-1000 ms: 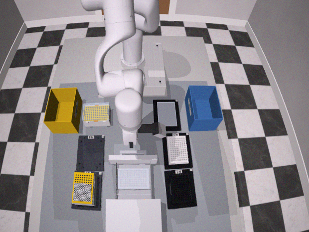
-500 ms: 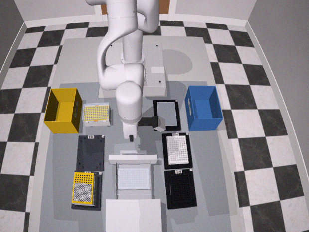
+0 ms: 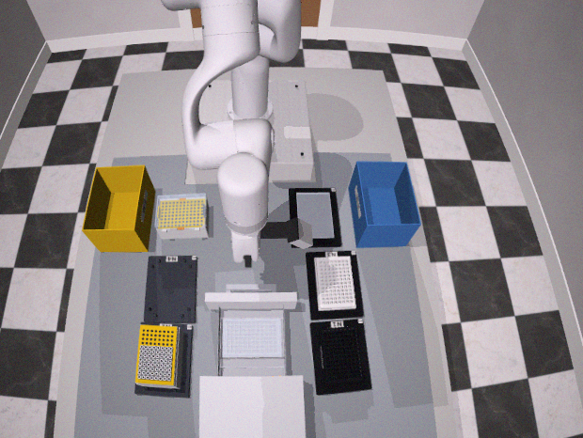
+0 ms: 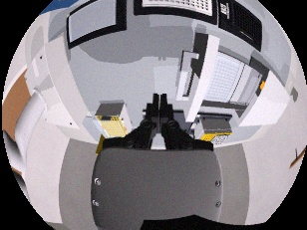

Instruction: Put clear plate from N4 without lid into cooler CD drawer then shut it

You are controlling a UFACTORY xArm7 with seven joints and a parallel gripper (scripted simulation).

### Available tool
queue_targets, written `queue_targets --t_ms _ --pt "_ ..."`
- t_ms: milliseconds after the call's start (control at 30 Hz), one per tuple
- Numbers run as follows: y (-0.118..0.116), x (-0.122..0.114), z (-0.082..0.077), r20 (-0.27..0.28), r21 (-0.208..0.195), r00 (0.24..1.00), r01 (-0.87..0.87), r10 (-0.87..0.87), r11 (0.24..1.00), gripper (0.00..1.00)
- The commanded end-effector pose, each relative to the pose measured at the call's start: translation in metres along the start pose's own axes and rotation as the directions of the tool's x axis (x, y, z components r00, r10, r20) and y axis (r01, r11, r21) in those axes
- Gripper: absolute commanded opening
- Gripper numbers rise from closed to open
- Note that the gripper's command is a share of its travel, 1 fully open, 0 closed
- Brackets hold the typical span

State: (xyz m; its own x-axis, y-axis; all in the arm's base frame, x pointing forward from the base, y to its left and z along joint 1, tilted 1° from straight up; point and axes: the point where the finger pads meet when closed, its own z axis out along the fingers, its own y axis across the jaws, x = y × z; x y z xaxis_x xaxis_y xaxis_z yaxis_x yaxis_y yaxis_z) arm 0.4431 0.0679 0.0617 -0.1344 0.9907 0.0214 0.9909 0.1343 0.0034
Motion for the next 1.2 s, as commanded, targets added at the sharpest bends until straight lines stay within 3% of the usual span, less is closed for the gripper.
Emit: queue_targets --t_ms 0,967,1167 --pt "0.0015 -0.0001 -0.0014 0.000 -0.004 1.000 0.000 0.000 1.000 0.00" --pt "0.0015 -0.0001 -0.0014 0.000 -0.004 1.000 0.000 0.000 1.000 0.00" --pt "0.0014 -0.0001 0.0085 0.000 -0.004 1.000 0.000 0.000 1.000 0.00"
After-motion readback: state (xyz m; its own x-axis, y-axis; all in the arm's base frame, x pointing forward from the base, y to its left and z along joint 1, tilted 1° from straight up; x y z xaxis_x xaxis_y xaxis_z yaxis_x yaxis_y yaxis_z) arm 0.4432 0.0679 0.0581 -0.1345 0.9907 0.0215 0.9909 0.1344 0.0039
